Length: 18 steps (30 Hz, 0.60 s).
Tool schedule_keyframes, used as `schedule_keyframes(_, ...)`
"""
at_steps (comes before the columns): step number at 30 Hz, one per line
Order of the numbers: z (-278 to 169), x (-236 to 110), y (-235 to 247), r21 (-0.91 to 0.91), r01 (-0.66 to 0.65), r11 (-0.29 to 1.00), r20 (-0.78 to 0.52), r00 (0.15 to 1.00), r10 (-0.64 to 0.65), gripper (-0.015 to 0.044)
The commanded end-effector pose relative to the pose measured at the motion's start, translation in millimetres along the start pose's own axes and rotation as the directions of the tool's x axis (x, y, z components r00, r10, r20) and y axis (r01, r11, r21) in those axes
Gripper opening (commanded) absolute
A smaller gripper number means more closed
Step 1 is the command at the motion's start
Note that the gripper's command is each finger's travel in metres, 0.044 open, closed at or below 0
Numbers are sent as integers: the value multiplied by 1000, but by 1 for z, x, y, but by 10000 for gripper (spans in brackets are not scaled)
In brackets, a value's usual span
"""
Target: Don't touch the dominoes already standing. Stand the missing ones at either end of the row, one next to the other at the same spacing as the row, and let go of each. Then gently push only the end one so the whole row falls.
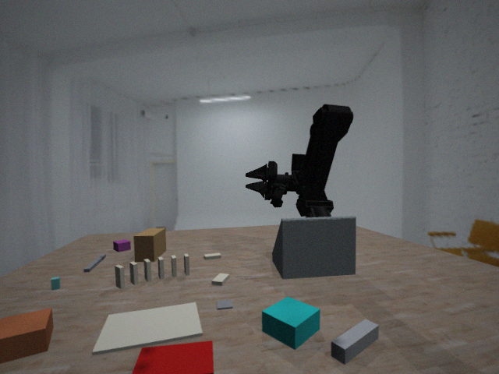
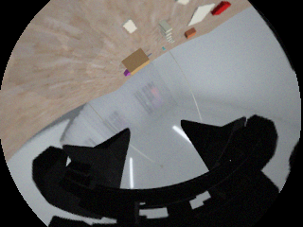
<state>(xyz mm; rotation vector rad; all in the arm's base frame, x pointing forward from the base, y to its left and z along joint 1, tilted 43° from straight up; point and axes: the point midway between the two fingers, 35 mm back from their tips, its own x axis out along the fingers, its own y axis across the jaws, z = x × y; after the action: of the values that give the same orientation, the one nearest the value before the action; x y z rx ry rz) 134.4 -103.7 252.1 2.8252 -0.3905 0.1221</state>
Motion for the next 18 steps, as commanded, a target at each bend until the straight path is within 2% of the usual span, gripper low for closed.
schedule_keyframes(1, 0, 0, 0, 6, 1, 1000, -3, 1000, -1, 426)
schedule_keyframes(5, -7, 7, 7, 145, 12, 989, -44, 999, -6, 440)
schedule_keyframes(7, -11, 13, 17, 285, 16, 958, -65, 998, 2, 440)
schedule_keyframes(10, -12, 28, 34, 536, 23, 844, -79, 997, 23, 440)
schedule_keyframes(14, 4, 62, 54, 859, -6, 511, -19, 999, 44, 440)
schedule_keyframes(18, 38, 102, 56, 985, -137, 103, 135, 991, 20, 440)
